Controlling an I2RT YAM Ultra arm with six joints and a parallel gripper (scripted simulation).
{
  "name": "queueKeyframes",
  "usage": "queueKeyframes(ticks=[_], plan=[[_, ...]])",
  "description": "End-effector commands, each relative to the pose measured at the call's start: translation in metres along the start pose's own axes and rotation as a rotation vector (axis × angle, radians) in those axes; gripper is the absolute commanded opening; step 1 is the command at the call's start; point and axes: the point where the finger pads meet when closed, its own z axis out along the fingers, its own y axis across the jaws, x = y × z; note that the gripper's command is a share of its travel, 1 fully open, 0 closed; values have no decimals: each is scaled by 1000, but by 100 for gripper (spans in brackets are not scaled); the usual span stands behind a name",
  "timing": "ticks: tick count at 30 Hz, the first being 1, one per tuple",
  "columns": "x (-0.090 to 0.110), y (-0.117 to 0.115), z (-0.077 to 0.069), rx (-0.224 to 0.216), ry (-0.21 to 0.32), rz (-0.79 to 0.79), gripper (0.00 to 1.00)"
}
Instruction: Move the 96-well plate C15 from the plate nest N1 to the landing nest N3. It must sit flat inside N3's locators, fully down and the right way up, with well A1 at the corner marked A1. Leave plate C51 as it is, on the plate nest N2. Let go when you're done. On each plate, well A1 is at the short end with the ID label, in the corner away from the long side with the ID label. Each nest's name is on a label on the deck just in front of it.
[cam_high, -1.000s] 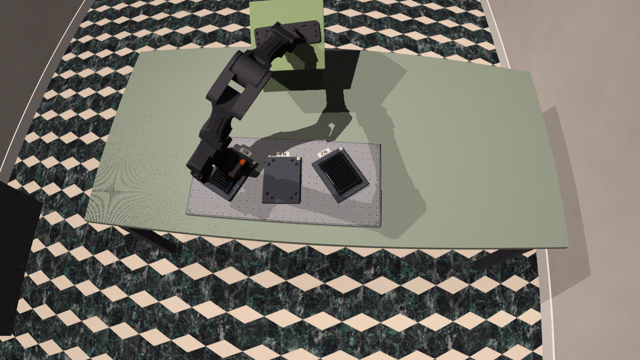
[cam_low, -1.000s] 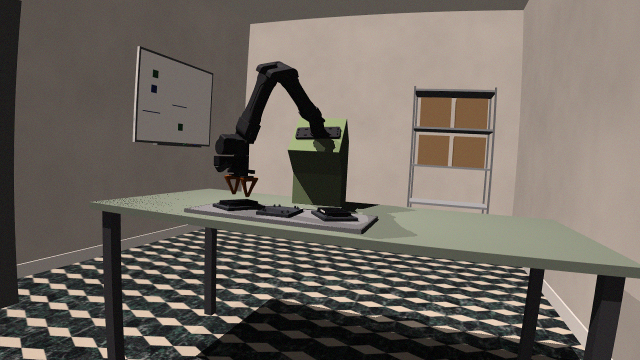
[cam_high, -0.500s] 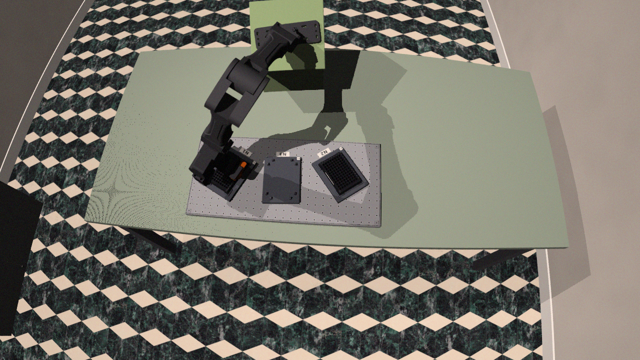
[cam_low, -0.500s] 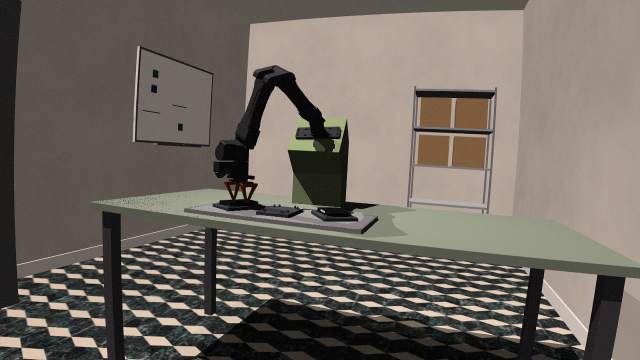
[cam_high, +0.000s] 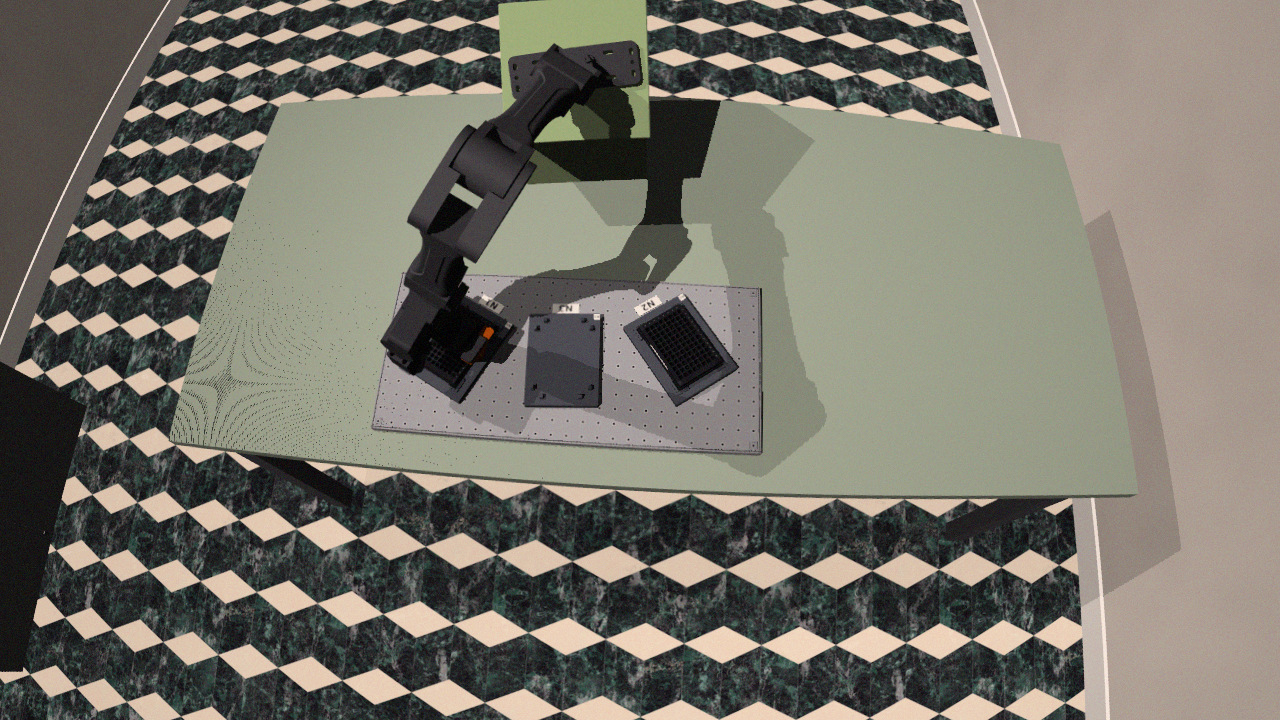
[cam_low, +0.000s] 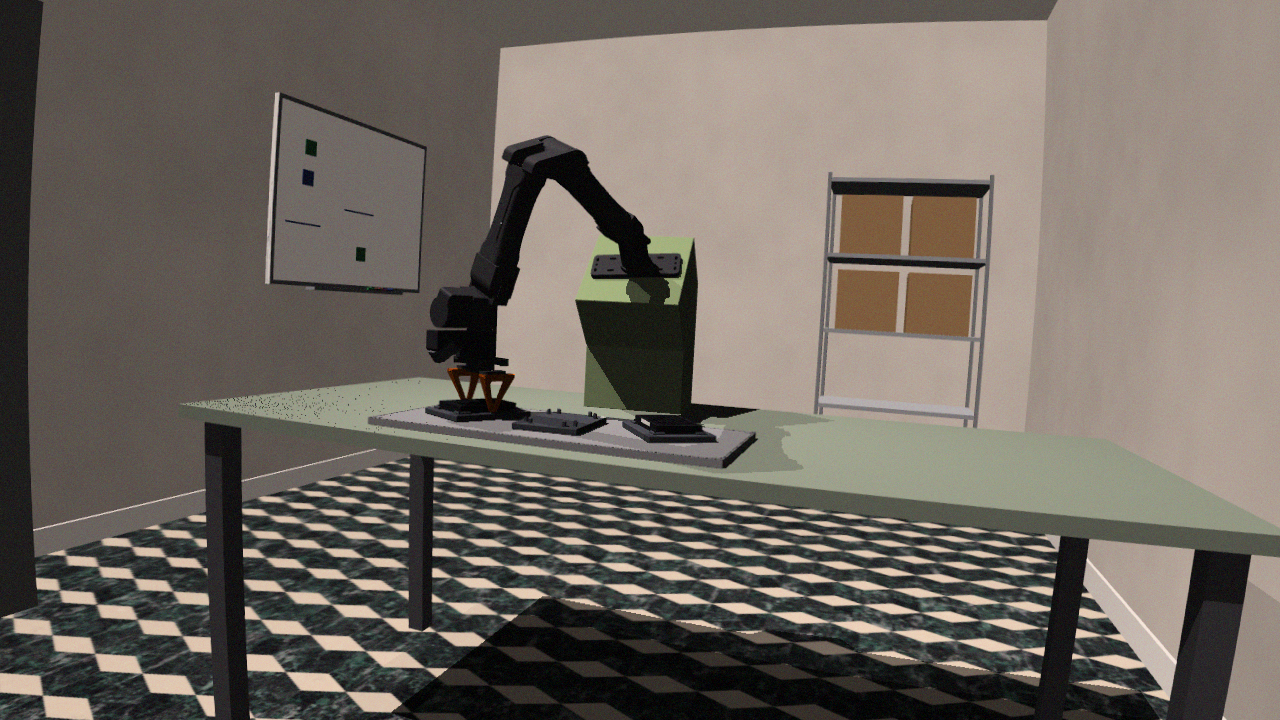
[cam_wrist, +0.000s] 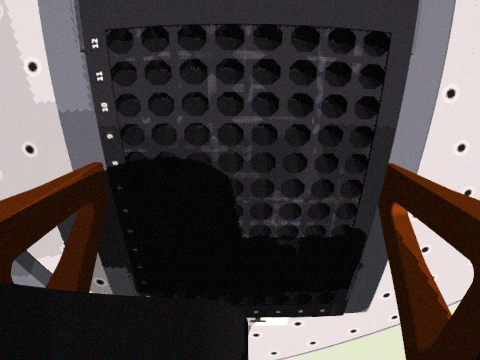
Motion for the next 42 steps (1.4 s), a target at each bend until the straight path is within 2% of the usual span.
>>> queueKeyframes(ticks=[1,8,9,42], plan=[[-5,-1,-3,6,-15,0,100],[-5,-1,-3,6,-15,0,100],[-5,-1,-3,6,-15,0,0],[-5,-1,-3,6,-15,0,0]])
